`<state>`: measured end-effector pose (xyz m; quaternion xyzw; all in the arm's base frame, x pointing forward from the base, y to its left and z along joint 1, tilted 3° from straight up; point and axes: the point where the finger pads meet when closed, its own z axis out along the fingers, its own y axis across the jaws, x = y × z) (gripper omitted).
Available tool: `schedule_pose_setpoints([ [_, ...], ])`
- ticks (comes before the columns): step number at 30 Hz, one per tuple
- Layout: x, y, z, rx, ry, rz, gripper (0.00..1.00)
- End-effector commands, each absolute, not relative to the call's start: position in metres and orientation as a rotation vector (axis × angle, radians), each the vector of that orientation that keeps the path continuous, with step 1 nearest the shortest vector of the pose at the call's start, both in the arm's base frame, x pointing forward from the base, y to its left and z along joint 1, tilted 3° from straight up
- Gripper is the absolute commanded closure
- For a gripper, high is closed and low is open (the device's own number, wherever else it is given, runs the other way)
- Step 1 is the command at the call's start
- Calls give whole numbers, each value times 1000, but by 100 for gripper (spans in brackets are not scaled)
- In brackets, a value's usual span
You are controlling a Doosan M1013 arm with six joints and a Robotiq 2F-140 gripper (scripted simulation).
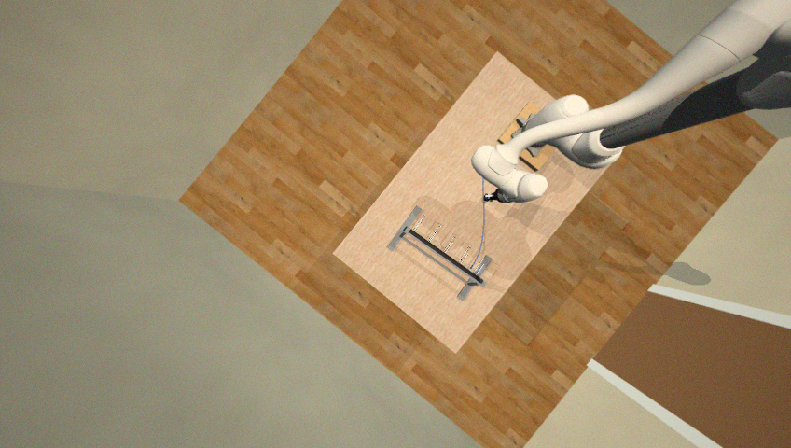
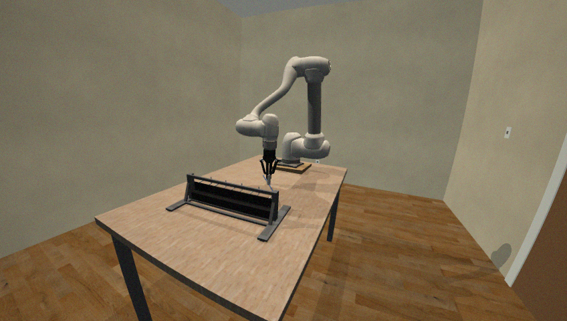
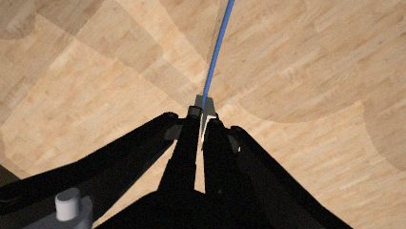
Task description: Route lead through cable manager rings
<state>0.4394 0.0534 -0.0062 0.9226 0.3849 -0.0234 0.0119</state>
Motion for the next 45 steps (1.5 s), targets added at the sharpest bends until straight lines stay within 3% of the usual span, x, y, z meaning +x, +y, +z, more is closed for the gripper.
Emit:
schedule_pose_setpoints([
  [1, 439, 53, -6, 2877, 1200, -73, 100],
  [45, 440, 54, 9, 2877, 1200, -73, 100],
])
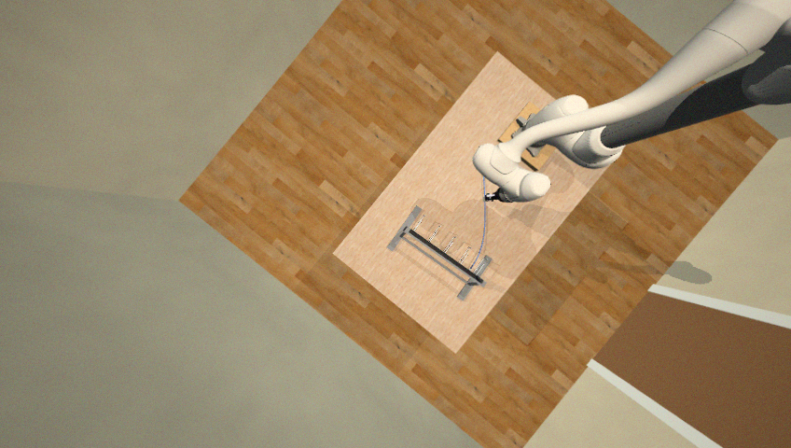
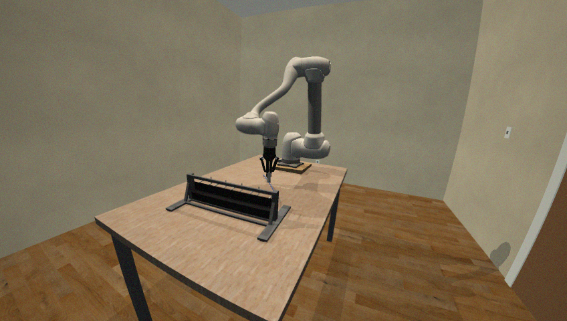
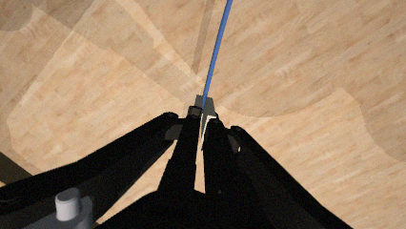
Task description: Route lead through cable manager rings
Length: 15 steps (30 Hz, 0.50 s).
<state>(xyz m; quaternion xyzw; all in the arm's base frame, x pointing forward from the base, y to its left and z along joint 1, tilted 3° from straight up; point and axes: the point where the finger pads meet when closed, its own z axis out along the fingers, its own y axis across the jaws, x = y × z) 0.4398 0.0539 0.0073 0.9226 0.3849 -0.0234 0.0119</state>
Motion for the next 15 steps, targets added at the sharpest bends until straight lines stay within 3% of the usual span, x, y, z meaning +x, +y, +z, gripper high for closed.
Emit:
schedule_pose_setpoints([
  [1, 440, 54, 11, 2877, 1200, -73, 100],
  [15, 440, 55, 25, 2877, 1200, -73, 100],
])
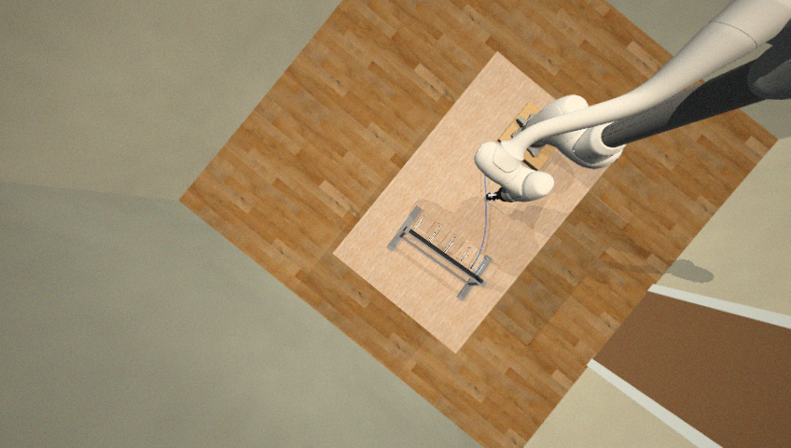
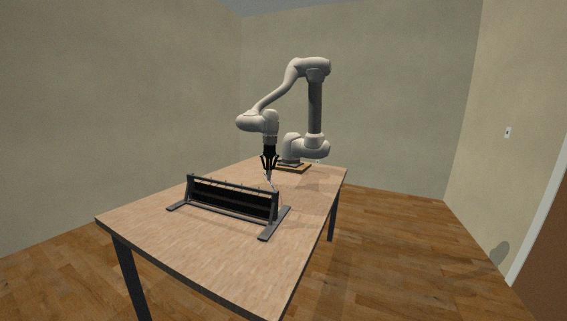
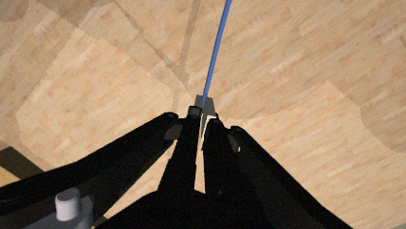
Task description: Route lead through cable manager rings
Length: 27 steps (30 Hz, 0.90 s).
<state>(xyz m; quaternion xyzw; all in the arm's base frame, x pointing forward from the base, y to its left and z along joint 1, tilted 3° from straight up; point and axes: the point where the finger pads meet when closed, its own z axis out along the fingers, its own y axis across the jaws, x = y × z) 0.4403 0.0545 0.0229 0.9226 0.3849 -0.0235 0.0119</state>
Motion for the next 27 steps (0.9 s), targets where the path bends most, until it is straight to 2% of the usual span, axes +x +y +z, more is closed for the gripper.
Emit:
schedule_pose_setpoints([
  [1, 440, 55, 26, 2877, 1200, -73, 100],
  [27, 448, 52, 36, 2865, 1228, -73, 100],
])
